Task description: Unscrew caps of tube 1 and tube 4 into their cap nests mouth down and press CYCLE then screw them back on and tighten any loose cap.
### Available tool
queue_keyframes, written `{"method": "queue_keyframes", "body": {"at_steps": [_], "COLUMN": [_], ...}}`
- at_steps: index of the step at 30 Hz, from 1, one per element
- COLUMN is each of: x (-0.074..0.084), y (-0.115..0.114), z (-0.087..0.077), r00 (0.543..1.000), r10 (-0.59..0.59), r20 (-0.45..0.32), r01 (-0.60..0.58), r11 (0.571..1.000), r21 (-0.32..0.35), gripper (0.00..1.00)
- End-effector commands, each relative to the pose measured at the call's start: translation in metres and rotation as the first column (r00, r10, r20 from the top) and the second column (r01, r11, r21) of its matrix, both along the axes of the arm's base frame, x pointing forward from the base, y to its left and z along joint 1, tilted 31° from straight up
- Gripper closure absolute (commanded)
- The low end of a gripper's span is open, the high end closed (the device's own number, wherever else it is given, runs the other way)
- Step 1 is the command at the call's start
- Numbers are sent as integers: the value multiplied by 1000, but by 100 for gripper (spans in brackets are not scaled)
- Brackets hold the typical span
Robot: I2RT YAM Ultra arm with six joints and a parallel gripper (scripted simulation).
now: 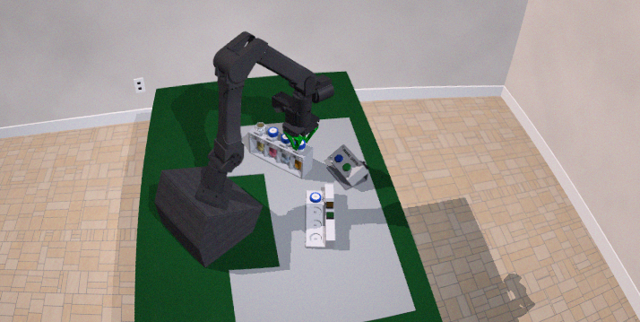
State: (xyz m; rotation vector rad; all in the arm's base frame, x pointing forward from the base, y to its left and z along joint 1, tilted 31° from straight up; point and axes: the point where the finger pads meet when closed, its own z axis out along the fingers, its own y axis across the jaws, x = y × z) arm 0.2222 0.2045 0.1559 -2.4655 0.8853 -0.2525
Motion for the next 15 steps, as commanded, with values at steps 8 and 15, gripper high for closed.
{"method": "queue_keyframes", "body": {"at_steps": [8, 15], "x": [1, 1], "y": [0, 0], "z": [4, 4], "r00": [974, 822], "r10": [-203, -488], "r20": [-98, -294], "r01": [211, 543], "r11": [974, 828], "r21": [79, 143], "gripper": [51, 51]}}
